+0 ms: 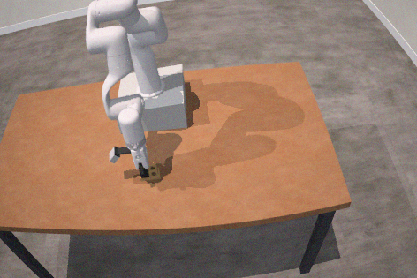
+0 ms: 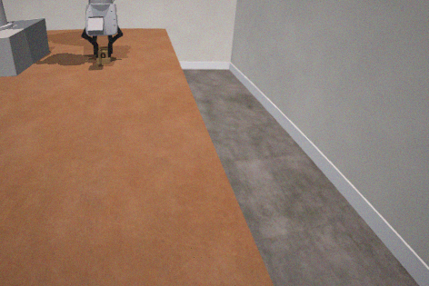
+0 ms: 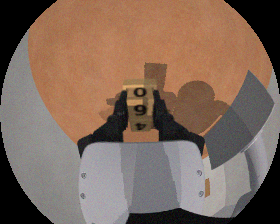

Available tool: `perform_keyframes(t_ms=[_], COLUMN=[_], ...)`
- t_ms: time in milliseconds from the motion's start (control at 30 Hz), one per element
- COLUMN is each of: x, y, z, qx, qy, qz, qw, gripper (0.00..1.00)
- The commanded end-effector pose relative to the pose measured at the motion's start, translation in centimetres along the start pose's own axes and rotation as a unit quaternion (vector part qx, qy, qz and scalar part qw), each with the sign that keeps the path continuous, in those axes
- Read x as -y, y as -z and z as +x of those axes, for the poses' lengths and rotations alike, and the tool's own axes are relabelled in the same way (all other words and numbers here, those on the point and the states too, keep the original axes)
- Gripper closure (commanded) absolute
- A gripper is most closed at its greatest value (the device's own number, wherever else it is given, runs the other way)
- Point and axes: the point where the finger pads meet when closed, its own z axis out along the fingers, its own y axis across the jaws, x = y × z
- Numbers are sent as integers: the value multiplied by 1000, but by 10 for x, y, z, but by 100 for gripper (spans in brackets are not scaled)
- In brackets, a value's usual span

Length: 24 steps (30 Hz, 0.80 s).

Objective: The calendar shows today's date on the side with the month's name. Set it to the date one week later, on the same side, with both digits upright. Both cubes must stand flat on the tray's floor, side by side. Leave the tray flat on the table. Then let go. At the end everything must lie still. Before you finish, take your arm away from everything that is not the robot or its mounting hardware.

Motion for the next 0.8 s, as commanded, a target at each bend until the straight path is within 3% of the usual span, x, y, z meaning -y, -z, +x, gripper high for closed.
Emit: perform_keyframes(t_ms=[0,233,767], x=[1,1,1], y=[1,1,6], z=[0,0,0], qx=[0,0,0], qy=[0,0,0], qz=[2,2,2], qw=[1000,1000,1000], gripper=[59,51,51])
